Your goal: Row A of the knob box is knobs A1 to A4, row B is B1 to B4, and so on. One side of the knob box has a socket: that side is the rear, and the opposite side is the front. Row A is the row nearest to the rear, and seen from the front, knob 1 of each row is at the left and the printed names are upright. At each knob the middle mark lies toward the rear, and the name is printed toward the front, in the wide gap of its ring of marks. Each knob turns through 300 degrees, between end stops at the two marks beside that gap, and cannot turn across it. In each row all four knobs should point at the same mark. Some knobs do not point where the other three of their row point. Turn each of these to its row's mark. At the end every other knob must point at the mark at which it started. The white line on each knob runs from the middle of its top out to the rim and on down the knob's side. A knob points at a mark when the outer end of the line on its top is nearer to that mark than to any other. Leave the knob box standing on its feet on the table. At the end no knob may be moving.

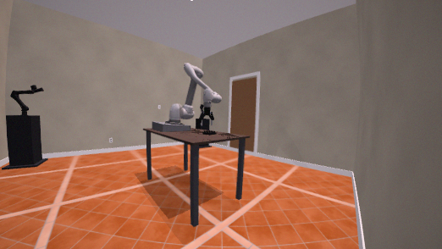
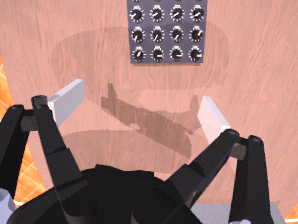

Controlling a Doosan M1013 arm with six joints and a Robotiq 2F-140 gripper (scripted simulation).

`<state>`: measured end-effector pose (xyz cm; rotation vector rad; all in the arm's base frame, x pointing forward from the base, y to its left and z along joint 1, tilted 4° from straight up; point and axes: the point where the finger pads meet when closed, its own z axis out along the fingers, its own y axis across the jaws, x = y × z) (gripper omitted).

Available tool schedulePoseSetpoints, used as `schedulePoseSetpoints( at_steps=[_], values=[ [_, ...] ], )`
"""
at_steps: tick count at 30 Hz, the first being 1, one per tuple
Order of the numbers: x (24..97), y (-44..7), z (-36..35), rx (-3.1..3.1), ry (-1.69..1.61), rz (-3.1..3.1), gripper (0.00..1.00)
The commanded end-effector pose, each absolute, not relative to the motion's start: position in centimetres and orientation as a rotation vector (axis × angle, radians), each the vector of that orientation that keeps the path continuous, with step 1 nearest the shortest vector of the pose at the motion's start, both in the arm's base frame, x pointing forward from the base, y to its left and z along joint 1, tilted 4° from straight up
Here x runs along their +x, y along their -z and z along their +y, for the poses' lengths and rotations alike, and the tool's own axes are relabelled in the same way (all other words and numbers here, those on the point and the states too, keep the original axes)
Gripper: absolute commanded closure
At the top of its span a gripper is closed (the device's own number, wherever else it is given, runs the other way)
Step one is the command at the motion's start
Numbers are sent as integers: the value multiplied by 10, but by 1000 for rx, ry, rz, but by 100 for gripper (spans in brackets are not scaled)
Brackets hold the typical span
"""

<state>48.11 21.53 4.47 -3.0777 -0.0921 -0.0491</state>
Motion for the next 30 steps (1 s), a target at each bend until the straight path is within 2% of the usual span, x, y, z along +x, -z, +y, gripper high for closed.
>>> schedulePoseSetpoints(
  at_steps=[1,13,30],
  values=[
    [481,-45,215,-3077,49,-92,0],
    [482,-45,216,-3076,51,-146,0],
    [497,-54,222,-2908,77,-1048,0]
  ],
)
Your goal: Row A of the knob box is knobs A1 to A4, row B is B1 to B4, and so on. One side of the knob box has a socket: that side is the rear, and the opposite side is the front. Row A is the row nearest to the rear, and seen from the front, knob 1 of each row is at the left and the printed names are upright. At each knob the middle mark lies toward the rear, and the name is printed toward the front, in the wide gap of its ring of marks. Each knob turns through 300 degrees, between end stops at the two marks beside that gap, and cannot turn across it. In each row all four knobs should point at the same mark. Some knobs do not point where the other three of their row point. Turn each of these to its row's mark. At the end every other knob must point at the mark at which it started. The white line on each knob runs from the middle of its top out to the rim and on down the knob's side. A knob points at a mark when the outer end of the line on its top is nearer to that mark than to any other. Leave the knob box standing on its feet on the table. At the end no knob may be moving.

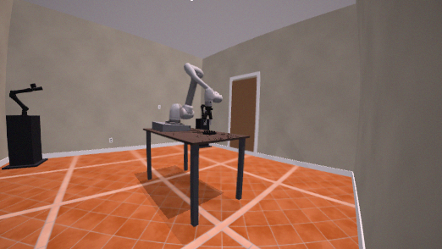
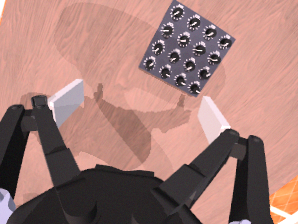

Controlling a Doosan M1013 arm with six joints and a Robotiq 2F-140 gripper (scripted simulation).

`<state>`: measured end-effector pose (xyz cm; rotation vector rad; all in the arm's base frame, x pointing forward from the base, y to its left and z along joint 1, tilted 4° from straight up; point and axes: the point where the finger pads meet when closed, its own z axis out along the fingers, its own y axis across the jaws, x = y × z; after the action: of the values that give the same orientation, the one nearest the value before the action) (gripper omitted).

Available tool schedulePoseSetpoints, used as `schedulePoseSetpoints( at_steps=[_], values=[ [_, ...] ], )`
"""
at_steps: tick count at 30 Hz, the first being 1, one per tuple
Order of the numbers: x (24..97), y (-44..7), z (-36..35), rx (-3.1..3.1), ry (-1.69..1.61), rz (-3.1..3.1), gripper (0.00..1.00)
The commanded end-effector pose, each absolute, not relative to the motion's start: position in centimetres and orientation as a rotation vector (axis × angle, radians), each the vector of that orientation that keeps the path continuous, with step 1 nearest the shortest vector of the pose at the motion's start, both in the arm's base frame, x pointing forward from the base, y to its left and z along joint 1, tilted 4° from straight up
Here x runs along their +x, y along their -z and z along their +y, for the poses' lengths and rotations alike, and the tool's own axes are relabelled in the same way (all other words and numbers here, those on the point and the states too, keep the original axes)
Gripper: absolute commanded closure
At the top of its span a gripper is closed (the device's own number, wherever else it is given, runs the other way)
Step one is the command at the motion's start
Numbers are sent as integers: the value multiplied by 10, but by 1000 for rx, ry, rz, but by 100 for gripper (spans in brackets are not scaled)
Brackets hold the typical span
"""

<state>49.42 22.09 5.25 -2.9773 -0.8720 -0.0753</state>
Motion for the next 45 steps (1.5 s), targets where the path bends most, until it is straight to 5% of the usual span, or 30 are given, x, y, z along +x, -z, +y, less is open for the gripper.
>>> schedulePoseSetpoints(
  at_steps=[1,30,31,45],
  values=[
    [498,-55,222,-2891,78,-1098,0],
    [518,-67,231,-2251,102,-2153,0],
    [518,-67,231,-2251,102,-2153,88],
    [518,-67,231,-2251,102,-2153,88]
  ],
)
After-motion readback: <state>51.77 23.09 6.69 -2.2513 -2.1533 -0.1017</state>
